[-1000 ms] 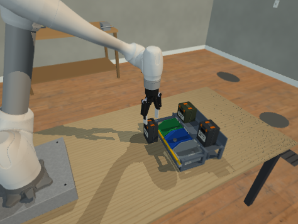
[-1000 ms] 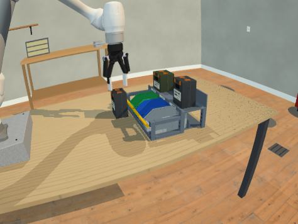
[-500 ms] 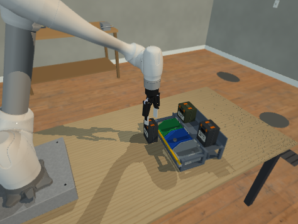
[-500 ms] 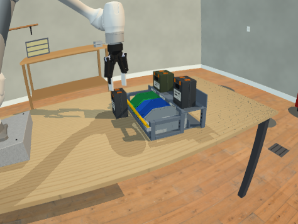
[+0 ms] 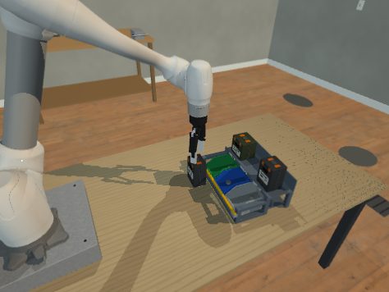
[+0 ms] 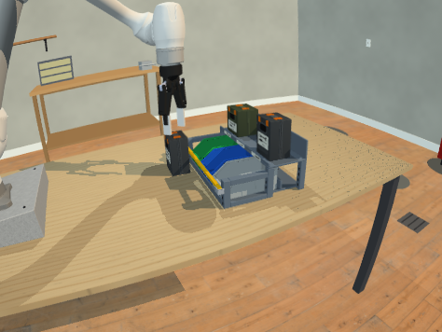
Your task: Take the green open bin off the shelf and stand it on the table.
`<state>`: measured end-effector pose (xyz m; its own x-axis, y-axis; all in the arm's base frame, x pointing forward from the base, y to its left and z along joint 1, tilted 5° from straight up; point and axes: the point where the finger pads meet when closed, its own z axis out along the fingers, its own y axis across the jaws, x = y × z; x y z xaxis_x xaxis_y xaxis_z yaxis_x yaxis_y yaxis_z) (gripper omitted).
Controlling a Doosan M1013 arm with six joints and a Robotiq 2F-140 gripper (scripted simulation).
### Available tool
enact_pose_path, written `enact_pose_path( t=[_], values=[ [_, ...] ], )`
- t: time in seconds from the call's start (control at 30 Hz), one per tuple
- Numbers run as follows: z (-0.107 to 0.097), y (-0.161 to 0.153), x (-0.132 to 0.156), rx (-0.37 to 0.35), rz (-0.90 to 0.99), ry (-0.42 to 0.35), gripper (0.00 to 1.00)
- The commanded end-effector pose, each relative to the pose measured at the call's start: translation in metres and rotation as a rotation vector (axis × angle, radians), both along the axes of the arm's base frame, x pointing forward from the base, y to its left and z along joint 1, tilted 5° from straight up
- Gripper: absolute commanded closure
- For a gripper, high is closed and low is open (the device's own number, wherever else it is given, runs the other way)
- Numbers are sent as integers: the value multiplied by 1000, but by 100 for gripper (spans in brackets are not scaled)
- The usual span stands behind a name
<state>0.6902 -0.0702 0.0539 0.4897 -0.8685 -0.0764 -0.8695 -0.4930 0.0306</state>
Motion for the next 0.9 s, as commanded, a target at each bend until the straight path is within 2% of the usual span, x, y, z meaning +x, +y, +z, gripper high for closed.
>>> enact_pose_path(
  t=[0.0, 0.13, 0.53, 0.7, 0.87],
  values=[
    [0, 0, 0, 4, 52, -3, 43],
    [0, 0, 0, 17, 259, -14, 43],
    [0, 0, 0, 17, 259, -14, 43],
    [0, 0, 0, 34, 518, -27, 43],
    [0, 0, 0, 34, 518, -27, 43]
  ],
)
